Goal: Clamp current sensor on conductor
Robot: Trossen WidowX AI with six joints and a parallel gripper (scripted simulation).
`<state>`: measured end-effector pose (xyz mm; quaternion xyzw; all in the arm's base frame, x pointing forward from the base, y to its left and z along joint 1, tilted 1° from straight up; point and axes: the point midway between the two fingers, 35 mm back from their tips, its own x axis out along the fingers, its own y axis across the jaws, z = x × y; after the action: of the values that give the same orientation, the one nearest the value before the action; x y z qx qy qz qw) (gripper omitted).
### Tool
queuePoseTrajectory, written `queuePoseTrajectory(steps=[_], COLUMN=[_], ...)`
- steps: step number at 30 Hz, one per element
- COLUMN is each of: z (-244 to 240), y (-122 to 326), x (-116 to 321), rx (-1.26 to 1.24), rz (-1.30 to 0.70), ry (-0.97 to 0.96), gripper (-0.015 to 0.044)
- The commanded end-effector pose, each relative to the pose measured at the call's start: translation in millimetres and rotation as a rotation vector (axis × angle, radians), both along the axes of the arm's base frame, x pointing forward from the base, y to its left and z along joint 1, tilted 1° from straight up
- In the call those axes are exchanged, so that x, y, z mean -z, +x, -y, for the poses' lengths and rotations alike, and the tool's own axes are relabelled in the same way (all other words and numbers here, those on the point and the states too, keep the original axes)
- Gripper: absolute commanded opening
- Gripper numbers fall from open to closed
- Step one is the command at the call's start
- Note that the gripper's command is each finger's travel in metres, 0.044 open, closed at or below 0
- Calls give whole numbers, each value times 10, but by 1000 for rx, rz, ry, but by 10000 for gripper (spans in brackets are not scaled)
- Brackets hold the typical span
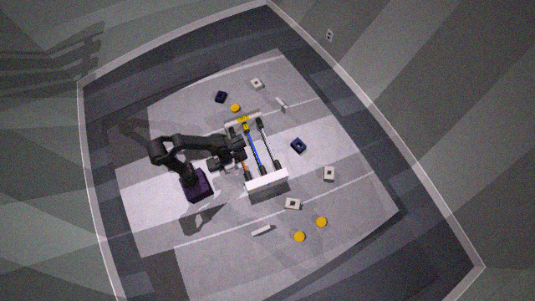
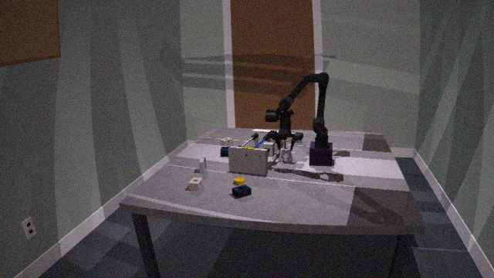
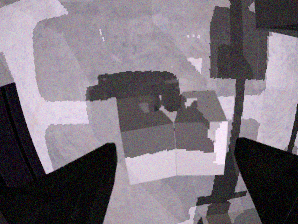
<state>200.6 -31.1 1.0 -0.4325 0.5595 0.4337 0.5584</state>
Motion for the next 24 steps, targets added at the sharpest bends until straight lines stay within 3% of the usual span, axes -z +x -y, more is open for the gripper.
queuePoseTrajectory(steps=[1,14,21,24], z=[1,1,9,13], y=[3,3,58,83], x=[-8,-8,-226,-384], rx=[0,0,-1,-1], rz=[0,0,1,0], ry=[0,0,1,1], gripper=[287,200,16,0])
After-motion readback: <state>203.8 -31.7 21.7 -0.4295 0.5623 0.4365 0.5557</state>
